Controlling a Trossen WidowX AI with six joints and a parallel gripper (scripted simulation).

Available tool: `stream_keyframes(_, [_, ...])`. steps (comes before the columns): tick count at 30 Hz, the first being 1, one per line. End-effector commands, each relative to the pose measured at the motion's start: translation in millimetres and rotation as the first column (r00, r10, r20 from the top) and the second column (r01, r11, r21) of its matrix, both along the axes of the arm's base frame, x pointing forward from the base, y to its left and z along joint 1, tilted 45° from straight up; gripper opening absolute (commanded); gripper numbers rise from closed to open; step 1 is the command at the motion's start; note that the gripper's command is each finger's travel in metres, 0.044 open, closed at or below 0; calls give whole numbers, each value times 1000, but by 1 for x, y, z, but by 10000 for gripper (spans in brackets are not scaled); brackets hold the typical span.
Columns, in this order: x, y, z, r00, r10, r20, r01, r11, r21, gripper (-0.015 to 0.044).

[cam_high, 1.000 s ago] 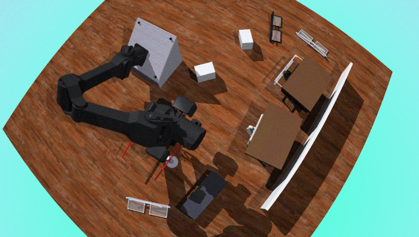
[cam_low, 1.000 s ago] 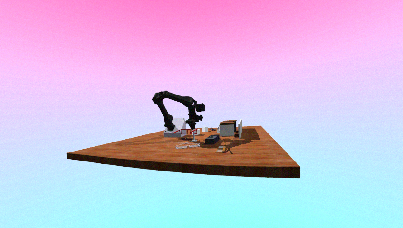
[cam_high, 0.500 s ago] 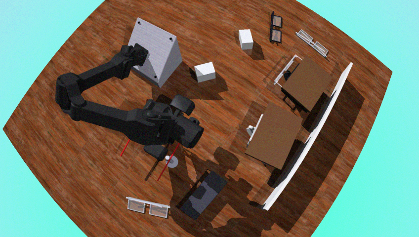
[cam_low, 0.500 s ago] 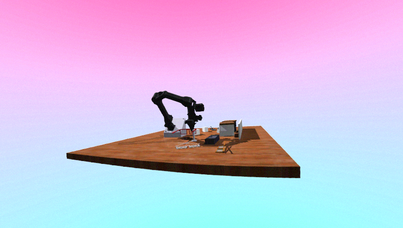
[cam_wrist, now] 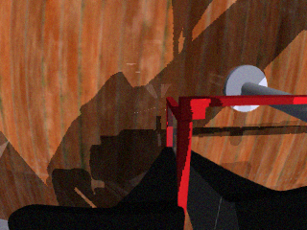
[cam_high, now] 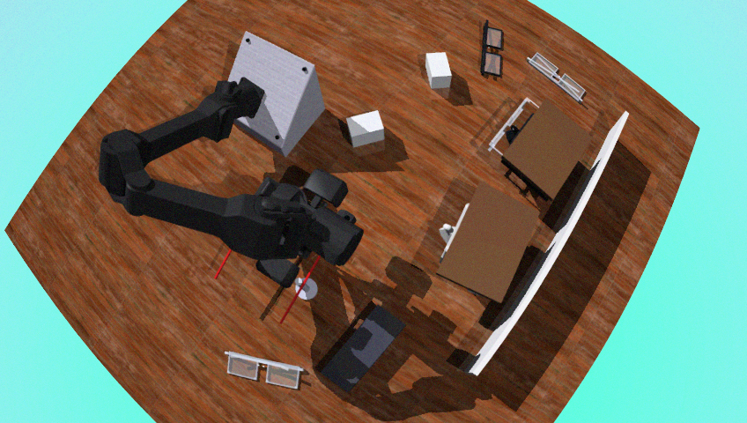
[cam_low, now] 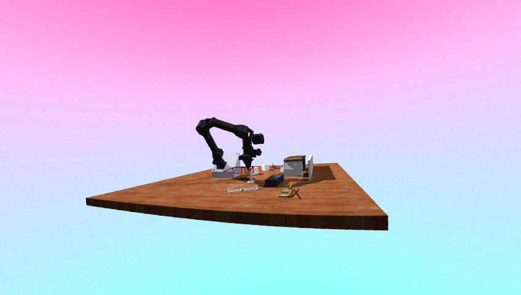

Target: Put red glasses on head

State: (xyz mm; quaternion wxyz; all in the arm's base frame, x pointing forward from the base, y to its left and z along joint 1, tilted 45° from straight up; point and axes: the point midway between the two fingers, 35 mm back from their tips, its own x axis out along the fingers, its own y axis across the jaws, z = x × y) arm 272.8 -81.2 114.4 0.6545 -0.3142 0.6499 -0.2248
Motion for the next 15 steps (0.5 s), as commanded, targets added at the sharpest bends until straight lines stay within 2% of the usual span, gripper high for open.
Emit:
stream_keyframes(1, [2,0,0,1000,-3,2,3,1000,0,0])
stream_keyframes(15, [8,15,13,1000,-3,2,3,1000,3,0])
